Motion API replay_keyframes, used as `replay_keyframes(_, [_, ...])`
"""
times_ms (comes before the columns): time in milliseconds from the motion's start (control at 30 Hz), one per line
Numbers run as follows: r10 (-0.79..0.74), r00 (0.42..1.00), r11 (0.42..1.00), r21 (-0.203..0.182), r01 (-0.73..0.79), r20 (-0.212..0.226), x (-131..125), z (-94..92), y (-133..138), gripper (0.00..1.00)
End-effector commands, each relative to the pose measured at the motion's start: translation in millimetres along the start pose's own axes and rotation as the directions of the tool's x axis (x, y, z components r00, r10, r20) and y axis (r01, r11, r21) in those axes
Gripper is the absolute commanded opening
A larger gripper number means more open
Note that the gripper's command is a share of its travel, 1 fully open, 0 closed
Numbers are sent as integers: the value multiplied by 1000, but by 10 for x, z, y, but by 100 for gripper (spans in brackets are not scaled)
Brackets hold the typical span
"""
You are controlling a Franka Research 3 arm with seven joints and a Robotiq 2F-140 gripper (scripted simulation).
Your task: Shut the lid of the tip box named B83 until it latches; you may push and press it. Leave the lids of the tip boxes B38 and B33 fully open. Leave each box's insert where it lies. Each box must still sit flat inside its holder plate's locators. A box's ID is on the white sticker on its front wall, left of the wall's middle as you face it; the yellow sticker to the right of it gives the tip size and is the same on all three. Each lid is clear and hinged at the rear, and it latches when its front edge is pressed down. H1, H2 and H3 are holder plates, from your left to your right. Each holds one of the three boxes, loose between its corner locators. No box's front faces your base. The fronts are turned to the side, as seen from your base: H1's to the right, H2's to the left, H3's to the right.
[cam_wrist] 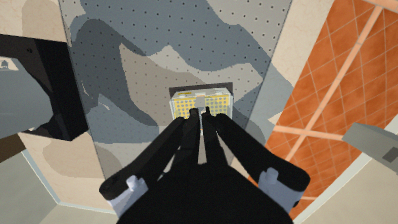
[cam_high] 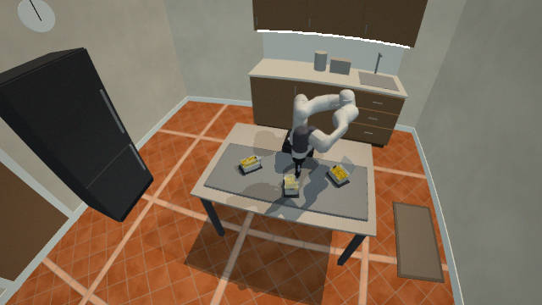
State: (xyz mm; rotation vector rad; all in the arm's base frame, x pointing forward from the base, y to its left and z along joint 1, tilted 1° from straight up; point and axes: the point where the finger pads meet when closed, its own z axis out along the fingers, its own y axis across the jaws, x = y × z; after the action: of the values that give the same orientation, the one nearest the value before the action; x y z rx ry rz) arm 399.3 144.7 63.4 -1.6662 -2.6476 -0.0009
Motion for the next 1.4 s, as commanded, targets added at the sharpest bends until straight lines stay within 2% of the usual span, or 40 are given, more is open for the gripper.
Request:
replay_keyframes(0, [1,1000,1000,-3,-1,2,-20,14,1,0])
replay_keyframes(1367, [1,1000,1000,-3,-1,2,-20,114,1,0])
